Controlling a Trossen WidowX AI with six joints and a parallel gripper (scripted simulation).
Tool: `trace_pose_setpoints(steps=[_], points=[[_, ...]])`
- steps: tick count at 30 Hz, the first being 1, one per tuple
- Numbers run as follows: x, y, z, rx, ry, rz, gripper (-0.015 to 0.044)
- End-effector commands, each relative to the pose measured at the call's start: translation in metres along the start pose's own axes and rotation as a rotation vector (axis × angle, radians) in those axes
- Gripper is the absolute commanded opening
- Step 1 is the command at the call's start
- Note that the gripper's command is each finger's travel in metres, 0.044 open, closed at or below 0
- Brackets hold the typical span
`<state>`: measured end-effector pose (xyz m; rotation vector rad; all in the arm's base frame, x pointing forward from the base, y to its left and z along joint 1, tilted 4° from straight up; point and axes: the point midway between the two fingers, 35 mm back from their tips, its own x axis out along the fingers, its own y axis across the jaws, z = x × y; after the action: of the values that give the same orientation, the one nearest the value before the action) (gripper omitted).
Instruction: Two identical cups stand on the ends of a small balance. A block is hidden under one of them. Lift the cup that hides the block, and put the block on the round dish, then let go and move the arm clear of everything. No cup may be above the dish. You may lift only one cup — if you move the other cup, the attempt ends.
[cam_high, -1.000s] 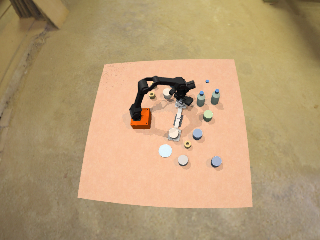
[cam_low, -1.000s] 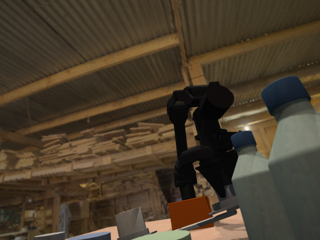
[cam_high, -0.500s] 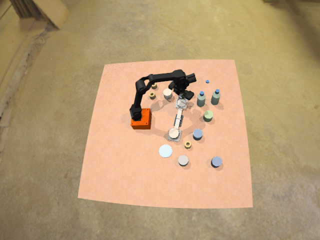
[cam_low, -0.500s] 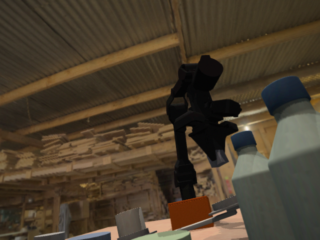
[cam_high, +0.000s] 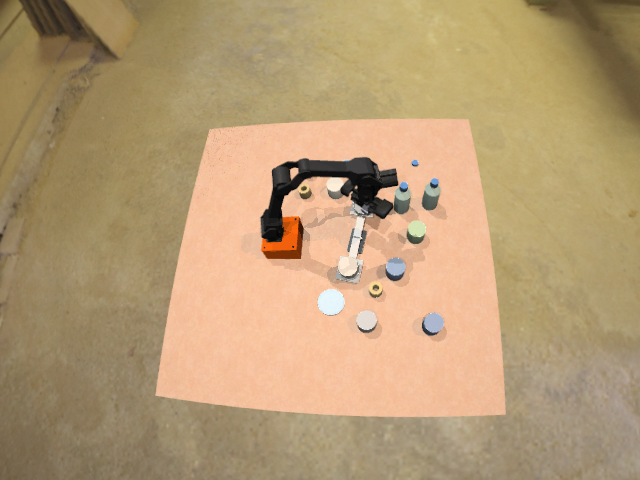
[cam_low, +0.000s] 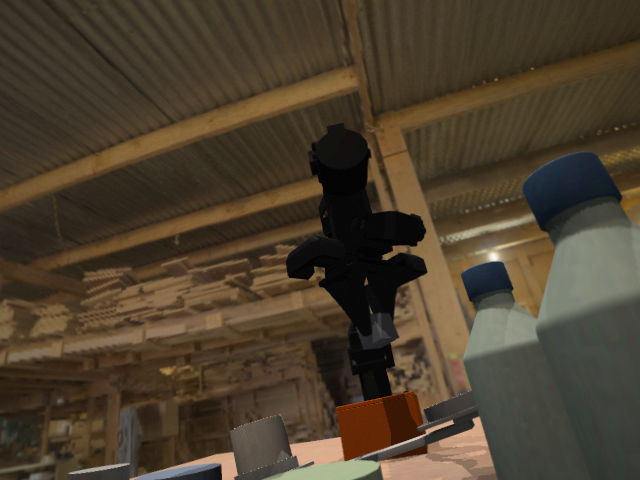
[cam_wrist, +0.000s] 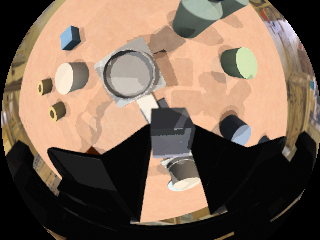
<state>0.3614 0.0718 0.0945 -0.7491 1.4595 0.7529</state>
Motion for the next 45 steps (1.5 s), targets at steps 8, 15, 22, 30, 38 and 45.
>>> trace_pose_setpoints(steps=[8,15,22,30,38,45], points=[[0.016,-0.043,-0.060,-0.006,0.007,-0.011,0.0000],[0.026,-0.065,-0.103,-0.008,0.011,-0.015,0.0000],[0.037,-0.080,-0.149,-0.011,0.017,-0.017,0.0000],[0.049,-0.088,-0.203,-0.015,0.025,-0.018,0.0000],[0.061,-0.086,-0.255,-0.016,0.028,-0.013,0.0000],[0.070,-0.079,-0.297,-0.016,0.027,-0.008,0.0000]])
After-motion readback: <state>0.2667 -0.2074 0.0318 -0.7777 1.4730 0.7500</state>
